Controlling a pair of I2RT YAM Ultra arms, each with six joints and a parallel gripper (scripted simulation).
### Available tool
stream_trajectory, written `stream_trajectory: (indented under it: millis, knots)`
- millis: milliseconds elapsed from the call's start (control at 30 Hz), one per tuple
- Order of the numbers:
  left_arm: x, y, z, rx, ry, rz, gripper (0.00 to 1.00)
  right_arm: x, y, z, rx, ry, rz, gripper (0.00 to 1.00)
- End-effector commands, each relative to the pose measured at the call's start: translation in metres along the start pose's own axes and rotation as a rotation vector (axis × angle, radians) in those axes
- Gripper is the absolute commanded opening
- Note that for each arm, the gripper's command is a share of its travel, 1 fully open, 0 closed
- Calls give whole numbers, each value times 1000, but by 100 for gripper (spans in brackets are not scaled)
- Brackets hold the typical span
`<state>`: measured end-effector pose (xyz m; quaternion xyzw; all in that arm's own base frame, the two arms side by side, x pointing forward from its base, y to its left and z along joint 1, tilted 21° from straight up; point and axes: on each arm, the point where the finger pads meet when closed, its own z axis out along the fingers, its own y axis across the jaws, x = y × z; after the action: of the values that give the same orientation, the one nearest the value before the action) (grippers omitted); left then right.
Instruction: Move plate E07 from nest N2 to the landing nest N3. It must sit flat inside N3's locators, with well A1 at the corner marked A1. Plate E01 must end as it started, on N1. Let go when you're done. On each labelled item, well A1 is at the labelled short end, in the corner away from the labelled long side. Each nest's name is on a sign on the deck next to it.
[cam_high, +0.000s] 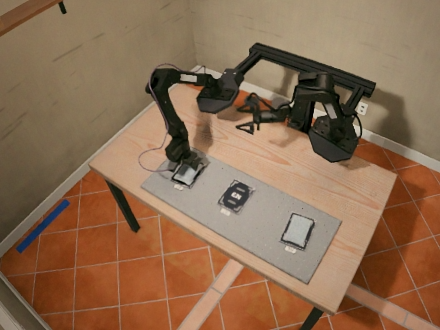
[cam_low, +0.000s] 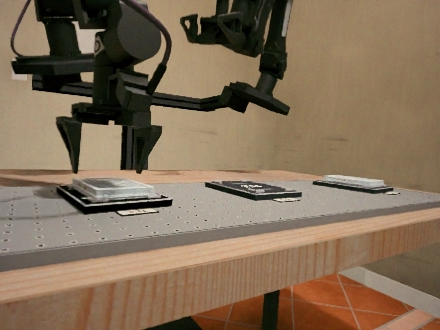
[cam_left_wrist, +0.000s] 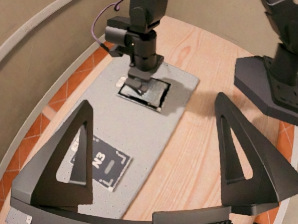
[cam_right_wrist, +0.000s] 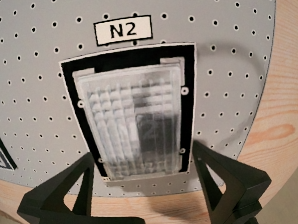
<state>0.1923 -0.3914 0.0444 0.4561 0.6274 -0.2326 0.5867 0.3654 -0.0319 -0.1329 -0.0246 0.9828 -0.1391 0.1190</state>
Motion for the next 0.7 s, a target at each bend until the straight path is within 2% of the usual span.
stream_trajectory:
  millis: [0, 100, 367, 667]
  knots:
    - [8, 2, 22, 3, -12, -6, 100, -16, 2, -7, -11, -34, -4, 100]
    - [18, 6, 33, -6, -7, -1, 100, -16, 2, -7, -11, -34, -4, 100]
    - [34, 9, 42, -12, 23, 0, 100, -16, 2, -7, -11, -34, -4, 100]
    - [33, 6, 42, -7, 22, 2, 100, -17, 9, 7, -21, -29, -17, 100]
